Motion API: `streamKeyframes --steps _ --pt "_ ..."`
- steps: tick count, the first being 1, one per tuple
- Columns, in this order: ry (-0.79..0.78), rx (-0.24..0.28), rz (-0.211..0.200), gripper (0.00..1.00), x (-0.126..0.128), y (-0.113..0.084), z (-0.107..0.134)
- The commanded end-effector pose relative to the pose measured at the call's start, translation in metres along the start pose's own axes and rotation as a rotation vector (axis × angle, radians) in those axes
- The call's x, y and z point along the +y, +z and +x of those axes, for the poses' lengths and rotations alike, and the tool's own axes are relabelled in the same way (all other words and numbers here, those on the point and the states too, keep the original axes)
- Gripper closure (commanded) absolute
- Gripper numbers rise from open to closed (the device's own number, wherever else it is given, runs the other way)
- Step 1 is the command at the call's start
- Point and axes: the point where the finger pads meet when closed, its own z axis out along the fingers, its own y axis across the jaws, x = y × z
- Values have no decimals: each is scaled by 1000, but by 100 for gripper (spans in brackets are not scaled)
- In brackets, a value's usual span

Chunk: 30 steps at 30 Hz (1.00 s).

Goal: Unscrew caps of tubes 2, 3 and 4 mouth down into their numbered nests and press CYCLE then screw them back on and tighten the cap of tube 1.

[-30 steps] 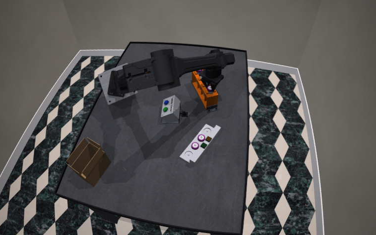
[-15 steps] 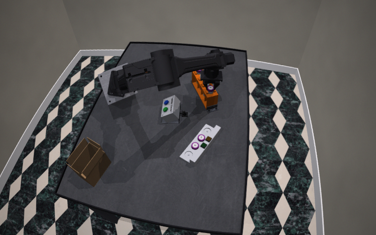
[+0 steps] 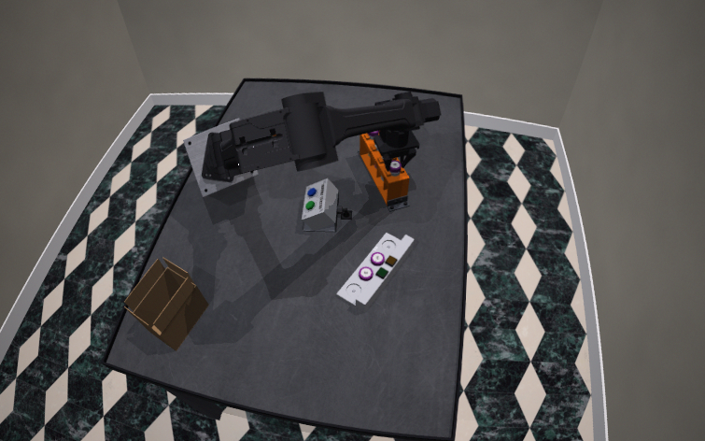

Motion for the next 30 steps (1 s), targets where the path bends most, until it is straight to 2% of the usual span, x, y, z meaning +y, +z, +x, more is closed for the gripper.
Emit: streamKeyframes --steps 1,10,11,13,14,17,22,23,24,27,30 --pt "-19 1 11 51 -5 -4 2" --pt "-19 1 11 51 -5 -4 2" --pt "69 4 2 51 3 -3 4" --pt "69 4 2 51 3 -3 4" --pt "134 4 -9 51 6 -1 -2" --pt "385 -2 15 51 -5 -11 -2" --pt "560 1 8 51 -6 -8 -1" --pt "642 -2 15 51 -8 -11 -1" --pt "645 -1 13 51 -8 -10 0" --pt "811 -5 18 51 -10 -13 2" --pt "817 -3 15 51 -10 -12 2"
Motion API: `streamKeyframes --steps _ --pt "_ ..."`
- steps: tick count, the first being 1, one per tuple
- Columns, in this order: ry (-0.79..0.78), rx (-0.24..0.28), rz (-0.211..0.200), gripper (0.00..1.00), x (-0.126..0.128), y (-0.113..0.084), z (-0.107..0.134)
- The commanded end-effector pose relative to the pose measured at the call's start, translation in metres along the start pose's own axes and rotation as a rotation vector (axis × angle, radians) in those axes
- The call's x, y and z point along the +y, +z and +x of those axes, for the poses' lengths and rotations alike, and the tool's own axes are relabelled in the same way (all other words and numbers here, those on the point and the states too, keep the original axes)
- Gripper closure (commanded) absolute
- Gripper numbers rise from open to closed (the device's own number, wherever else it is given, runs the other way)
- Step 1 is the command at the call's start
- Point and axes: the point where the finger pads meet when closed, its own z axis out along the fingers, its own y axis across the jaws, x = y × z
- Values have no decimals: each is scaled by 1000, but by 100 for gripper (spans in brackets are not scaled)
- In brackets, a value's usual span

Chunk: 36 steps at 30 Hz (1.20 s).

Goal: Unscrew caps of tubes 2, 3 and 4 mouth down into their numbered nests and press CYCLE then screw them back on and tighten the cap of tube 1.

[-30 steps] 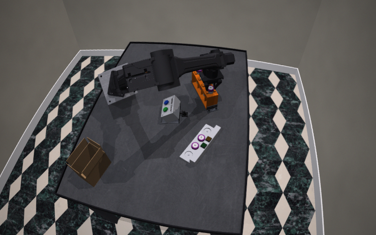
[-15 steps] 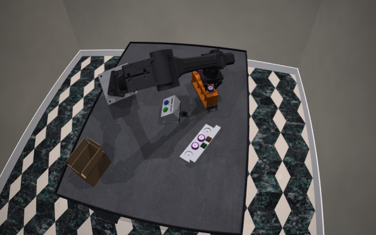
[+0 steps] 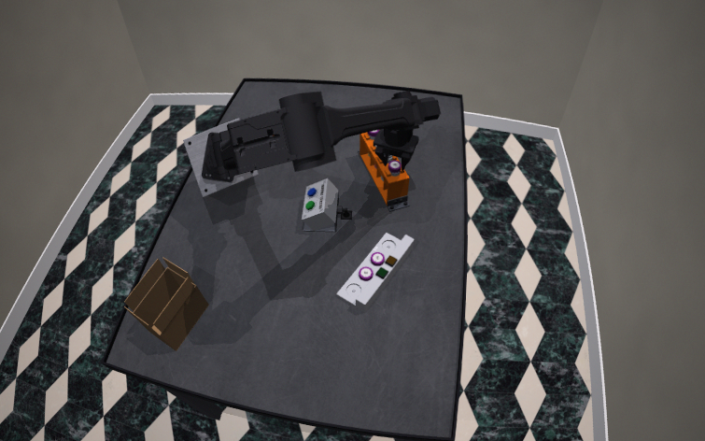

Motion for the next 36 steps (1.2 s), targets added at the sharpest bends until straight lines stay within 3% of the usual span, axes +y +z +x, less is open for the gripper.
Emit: streamKeyframes --steps 1,14,17,18,36 --pt "228 -3 12 51 -10 -11 -6" --pt "814 -2 9 51 -10 -11 -4" --pt "814 -1 9 51 -10 -11 -4" --pt "898 -2 9 51 -10 -11 -4" --pt "904 -2 7 51 -10 -11 -4"
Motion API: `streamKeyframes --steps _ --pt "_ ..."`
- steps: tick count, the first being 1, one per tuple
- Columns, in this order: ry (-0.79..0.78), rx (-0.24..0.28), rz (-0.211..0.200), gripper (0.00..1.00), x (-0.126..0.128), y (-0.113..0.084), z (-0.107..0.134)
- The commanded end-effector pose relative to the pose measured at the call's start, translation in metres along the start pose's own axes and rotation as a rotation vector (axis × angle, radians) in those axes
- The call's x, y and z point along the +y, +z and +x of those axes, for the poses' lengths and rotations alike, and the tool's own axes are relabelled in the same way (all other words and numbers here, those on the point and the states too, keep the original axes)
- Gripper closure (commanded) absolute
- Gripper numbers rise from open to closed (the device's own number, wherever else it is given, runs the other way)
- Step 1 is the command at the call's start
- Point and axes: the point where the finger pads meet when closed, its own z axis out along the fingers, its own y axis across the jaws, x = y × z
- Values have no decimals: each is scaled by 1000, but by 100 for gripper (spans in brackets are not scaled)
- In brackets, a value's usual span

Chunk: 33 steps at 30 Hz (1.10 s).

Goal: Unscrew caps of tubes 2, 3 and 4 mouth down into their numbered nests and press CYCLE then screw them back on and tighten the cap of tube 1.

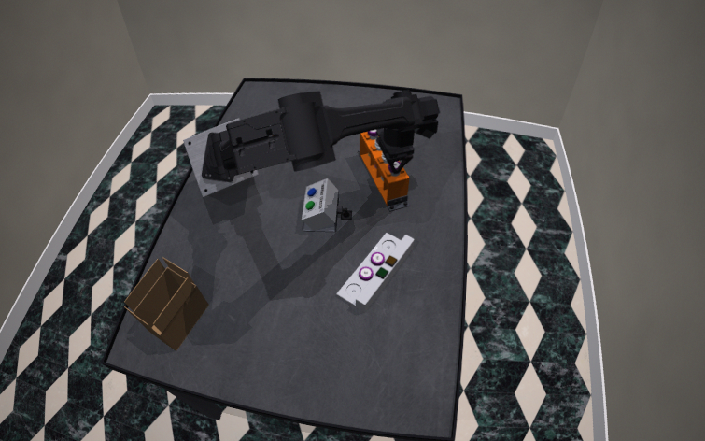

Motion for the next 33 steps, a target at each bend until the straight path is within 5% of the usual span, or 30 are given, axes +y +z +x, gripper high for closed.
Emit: streamKeyframes --steps 1,22,23,33 --pt "17 -18 1 51 -1 -8 -16" --pt "16 -17 0 51 -2 -6 -13" --pt "16 -17 0 100 -2 -6 -13" --pt "16 -17 0 100 -2 -6 -13"
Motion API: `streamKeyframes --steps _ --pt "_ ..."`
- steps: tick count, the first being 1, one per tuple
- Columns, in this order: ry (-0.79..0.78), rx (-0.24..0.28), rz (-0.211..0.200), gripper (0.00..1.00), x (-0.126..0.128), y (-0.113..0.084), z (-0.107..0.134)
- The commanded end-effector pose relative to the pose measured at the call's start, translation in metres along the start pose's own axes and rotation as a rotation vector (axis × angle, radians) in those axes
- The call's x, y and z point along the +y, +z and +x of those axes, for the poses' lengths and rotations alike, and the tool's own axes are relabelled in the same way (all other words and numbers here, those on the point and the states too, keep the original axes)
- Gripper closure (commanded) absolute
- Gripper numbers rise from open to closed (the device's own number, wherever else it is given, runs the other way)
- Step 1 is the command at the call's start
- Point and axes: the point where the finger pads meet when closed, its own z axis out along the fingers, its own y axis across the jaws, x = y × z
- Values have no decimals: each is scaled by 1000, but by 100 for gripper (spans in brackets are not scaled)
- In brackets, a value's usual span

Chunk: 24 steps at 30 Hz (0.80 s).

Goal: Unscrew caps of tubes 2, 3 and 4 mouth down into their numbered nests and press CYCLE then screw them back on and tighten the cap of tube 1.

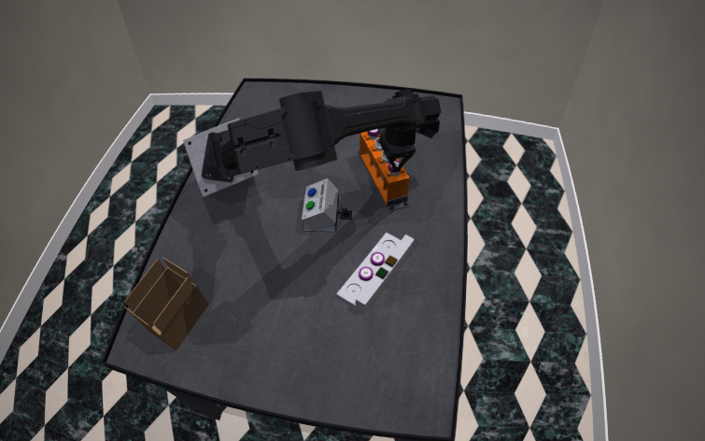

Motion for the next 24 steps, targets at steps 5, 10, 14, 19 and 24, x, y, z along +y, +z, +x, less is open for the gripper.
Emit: streamKeyframes --steps 5,10,14,19,24 --pt "15 -33 0 100 -1 -18 -17" --pt "28 -44 -3 100 -5 -37 -18" --pt "18 -36 -2 100 -2 -46 -17" --pt "107 8 5 100 -16 -36 8" --pt "437 8 4 100 -41 -36 28"
